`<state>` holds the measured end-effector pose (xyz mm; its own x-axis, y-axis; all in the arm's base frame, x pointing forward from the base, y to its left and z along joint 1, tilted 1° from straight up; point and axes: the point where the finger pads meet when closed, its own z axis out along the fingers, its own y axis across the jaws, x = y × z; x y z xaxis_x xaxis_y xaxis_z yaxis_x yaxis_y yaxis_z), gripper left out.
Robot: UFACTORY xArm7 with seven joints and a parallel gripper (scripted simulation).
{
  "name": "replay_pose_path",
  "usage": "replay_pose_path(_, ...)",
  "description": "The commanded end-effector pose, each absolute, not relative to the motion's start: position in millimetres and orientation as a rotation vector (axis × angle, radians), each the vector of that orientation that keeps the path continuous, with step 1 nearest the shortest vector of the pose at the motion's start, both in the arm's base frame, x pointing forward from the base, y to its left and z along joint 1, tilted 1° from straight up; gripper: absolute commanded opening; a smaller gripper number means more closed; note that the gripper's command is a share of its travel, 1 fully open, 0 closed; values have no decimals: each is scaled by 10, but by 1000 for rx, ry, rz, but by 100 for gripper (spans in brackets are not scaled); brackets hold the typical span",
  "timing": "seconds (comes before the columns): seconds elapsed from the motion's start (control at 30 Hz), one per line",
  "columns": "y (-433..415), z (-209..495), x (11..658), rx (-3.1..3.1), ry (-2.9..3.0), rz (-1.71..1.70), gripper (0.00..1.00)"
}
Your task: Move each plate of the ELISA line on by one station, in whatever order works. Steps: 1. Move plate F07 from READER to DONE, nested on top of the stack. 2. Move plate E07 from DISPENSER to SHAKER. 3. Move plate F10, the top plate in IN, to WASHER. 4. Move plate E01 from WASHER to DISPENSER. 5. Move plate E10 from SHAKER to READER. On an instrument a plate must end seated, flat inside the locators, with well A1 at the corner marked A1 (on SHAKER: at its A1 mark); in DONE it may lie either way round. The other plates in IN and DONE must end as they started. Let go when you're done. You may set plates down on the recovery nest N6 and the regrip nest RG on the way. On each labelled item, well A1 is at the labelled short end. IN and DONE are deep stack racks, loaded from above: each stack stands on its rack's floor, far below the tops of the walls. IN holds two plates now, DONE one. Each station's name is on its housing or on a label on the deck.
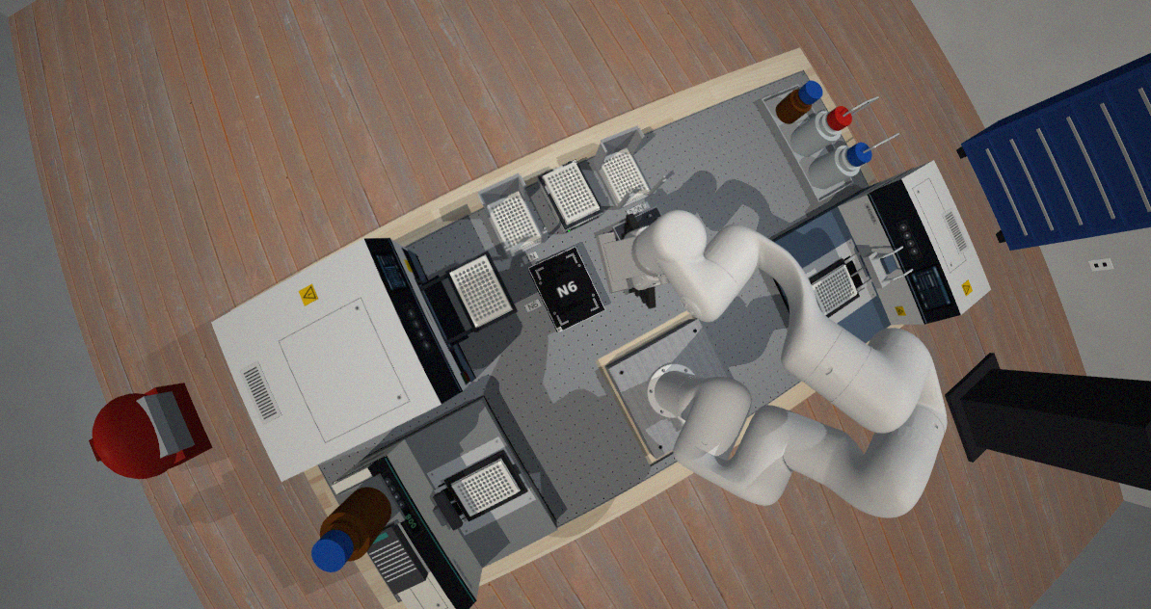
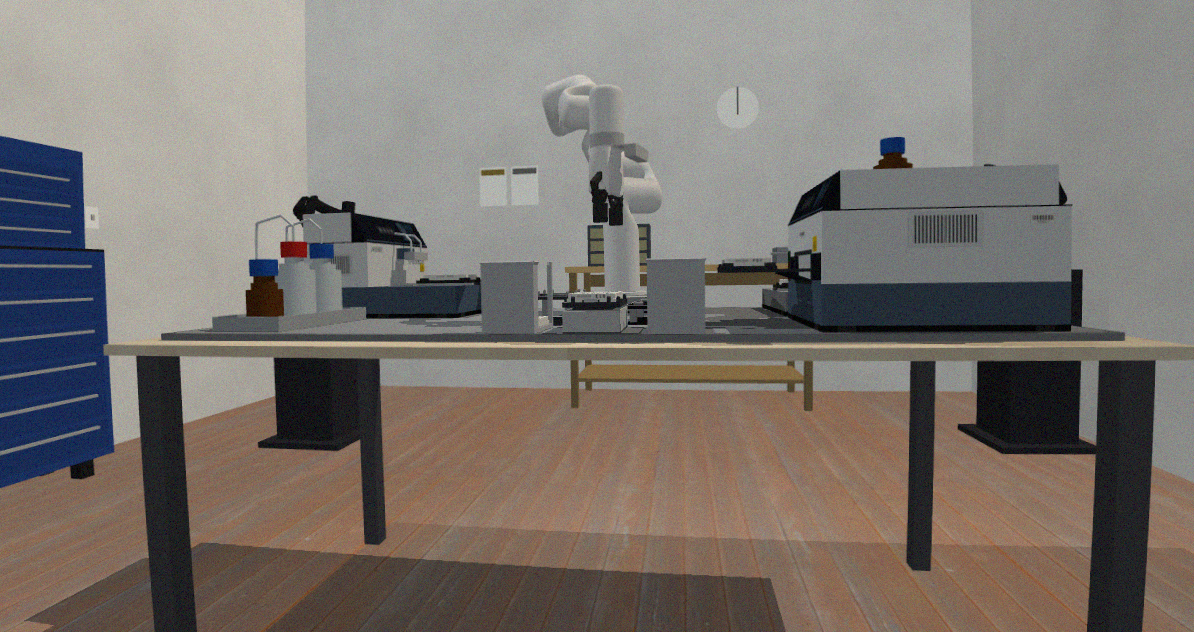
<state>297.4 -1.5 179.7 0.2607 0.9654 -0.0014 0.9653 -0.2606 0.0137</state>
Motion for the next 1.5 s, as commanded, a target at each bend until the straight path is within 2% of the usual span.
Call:
replay_pose_path(0.0, -14, 1812, 2989, 2605, 1726, 19, 100)
replay_pose_path(0.33, -14, 1813, 2989, 2898, 1175, 24, 100)
replay_pose_path(1.1, -14, 1813, 2989, 3133, 16, 31, 100)
replay_pose_path(1.47, 80, 1813, 3023, 3134, -11, 31, 100)
